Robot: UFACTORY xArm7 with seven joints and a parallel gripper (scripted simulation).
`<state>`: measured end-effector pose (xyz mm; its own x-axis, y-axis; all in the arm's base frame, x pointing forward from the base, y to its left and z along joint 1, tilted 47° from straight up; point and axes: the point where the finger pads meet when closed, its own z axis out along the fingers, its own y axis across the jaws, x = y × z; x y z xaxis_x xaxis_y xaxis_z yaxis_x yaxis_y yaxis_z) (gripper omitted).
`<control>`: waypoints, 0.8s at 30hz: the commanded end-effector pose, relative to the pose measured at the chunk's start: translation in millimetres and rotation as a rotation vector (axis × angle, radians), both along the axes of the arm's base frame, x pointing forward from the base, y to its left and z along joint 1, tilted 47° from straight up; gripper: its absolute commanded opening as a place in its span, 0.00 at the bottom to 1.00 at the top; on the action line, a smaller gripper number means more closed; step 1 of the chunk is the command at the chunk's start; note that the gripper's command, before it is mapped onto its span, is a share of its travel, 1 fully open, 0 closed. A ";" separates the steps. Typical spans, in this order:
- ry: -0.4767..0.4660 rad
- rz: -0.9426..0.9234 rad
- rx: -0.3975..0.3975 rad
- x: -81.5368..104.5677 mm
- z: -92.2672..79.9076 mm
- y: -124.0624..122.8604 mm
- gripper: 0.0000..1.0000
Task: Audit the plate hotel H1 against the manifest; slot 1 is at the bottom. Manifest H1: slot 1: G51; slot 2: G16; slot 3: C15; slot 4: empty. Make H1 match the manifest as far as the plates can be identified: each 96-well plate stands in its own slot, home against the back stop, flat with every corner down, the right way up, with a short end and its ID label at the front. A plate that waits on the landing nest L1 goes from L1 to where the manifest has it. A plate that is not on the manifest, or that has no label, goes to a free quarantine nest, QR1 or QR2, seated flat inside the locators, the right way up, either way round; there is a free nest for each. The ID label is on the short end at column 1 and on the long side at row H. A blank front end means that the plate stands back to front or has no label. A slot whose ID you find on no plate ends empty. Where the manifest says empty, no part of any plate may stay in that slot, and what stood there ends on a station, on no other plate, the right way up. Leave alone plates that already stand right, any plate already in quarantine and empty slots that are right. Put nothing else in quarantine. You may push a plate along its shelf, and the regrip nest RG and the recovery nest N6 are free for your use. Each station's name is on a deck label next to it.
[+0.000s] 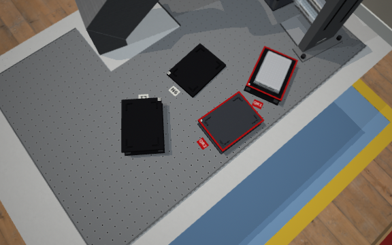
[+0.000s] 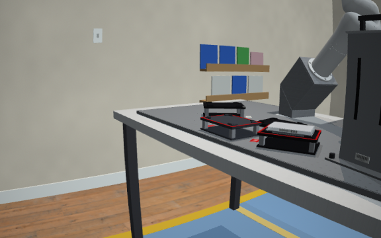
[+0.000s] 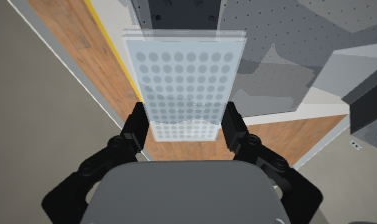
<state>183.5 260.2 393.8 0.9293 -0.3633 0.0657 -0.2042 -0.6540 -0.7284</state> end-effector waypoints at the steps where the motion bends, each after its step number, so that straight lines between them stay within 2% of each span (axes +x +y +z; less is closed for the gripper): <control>1: -0.002 0.000 0.003 -5.8 13.9 -12.6 0.00; 22: -0.002 0.000 0.003 -25.4 57.1 -54.8 0.00; 24: -0.002 0.000 0.003 -25.4 57.1 -54.8 0.00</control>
<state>160.9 211.2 444.0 0.9292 -0.3637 0.0659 -0.2041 -0.6534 -0.7290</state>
